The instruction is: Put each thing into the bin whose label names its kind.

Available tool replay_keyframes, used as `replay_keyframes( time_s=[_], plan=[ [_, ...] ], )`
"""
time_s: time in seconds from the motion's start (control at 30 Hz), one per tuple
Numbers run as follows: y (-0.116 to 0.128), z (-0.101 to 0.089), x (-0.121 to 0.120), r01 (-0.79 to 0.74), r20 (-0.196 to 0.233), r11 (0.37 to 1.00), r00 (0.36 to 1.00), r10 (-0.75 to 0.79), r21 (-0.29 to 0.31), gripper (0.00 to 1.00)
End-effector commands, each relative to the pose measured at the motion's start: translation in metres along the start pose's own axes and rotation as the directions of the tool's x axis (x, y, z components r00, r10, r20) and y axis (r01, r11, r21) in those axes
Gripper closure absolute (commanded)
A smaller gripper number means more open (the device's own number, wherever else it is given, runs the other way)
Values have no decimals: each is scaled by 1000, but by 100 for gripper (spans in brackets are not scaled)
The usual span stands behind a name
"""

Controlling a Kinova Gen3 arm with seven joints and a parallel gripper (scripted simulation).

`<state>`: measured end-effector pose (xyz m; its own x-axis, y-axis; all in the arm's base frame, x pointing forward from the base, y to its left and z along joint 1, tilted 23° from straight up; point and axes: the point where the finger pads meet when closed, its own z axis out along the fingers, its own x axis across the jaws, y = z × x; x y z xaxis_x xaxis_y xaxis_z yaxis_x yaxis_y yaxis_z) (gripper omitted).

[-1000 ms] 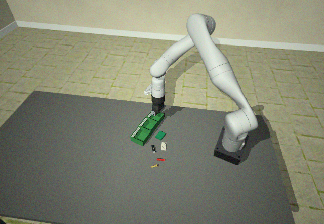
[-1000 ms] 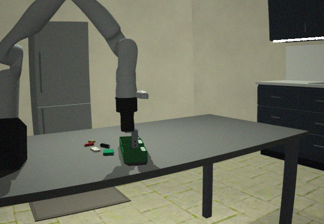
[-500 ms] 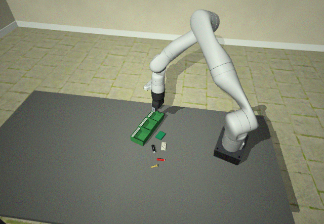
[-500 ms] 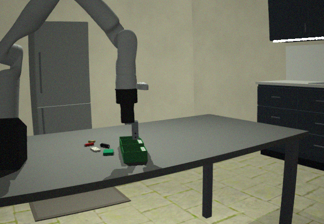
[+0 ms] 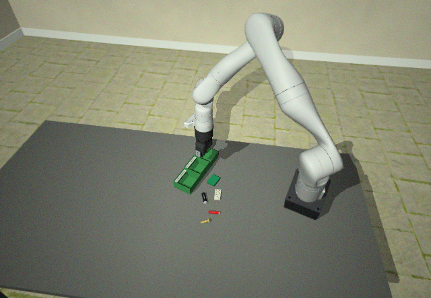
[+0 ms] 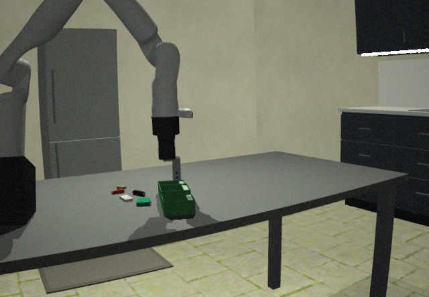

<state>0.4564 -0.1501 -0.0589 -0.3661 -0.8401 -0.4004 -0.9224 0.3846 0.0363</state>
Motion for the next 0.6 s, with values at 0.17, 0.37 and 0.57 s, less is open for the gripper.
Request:
replay_keyframes(
  time_s=[0.17, 0.37, 0.57],
  plan=[
    [1, -1, -28, 21, -7, 1000, 1000, -21, 0, 69],
    [1, 9, -27, 21, -7, 1000, 1000, -21, 0, 69],
    [1, 25, -27, 21, -7, 1000, 1000, -21, 0, 69]
  ],
)
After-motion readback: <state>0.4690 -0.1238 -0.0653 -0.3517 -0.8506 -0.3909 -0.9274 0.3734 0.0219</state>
